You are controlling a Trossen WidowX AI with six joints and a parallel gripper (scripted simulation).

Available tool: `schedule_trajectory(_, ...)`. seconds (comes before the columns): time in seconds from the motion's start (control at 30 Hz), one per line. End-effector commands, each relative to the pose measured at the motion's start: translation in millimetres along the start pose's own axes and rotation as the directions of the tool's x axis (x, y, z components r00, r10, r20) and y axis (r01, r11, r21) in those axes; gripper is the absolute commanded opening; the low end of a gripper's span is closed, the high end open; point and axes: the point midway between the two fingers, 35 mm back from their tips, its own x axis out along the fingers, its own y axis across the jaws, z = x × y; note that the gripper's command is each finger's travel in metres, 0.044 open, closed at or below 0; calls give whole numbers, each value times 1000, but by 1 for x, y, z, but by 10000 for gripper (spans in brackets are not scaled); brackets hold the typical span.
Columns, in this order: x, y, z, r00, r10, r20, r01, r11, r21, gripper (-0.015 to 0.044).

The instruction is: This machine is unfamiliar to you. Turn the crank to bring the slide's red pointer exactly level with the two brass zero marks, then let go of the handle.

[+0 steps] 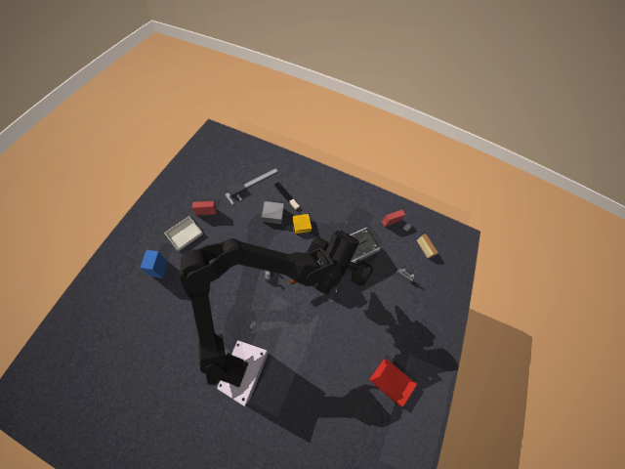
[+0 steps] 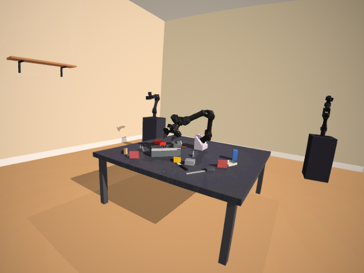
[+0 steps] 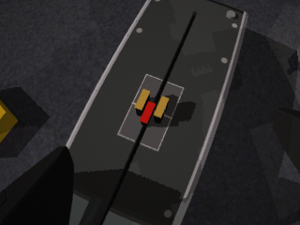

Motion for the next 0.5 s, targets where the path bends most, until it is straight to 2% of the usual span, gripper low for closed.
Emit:
schedule_trajectory(0.0, 0, -1, 0, 1000, -4, 3, 4, 1000, 2, 440)
schedule_trajectory(0.3, -38, -2, 38, 1000, -3, 0, 3, 1000, -1, 440)
schedule_trajectory(0.47, -44, 4, 38, 1000, -20, -6, 20, 1000, 21, 440)
